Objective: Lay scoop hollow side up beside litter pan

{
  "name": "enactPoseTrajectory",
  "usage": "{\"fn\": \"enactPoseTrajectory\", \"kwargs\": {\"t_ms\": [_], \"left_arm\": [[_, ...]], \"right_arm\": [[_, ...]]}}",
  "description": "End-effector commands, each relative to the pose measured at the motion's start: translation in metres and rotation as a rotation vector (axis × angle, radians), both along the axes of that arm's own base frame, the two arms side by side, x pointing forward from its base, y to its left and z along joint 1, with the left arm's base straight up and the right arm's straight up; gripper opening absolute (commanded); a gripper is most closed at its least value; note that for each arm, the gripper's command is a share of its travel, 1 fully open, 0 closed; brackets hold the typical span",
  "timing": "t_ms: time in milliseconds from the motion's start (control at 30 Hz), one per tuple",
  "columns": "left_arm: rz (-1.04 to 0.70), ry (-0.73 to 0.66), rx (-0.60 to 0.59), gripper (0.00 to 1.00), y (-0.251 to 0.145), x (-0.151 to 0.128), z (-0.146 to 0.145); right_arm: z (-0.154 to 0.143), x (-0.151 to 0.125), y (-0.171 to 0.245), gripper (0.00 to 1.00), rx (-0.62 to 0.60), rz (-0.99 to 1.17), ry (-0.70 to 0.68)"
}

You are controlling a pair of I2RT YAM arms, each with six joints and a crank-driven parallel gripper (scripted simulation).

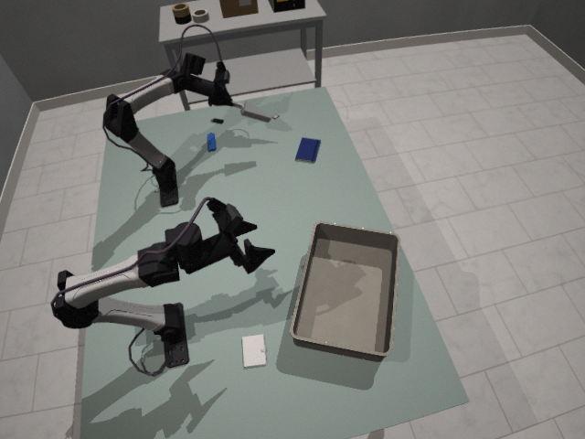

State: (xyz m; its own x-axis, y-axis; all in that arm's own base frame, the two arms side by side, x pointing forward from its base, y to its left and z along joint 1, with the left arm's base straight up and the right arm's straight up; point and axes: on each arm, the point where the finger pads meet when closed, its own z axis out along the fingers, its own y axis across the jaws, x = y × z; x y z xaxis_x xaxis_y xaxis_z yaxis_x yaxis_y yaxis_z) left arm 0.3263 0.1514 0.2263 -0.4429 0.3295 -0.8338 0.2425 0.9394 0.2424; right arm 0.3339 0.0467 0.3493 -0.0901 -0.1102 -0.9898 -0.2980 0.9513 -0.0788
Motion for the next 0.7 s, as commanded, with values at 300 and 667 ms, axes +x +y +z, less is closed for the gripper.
{"fn": "enactPoseTrajectory", "kwargs": {"t_ms": [300,667], "left_arm": [[-0.149,-0.321,0.445,0.03,-0.096,0.011,0.003],[-0.352,-0.467,0.690,0.03,-0.202,0.013,-0.031]], "right_arm": [[-0.031,-0.013,0.047,1.00,-0.025,0.273,0.067],[-0.046,-0.032,0.080,1.00,-0.023,0.488,0.094]]}}
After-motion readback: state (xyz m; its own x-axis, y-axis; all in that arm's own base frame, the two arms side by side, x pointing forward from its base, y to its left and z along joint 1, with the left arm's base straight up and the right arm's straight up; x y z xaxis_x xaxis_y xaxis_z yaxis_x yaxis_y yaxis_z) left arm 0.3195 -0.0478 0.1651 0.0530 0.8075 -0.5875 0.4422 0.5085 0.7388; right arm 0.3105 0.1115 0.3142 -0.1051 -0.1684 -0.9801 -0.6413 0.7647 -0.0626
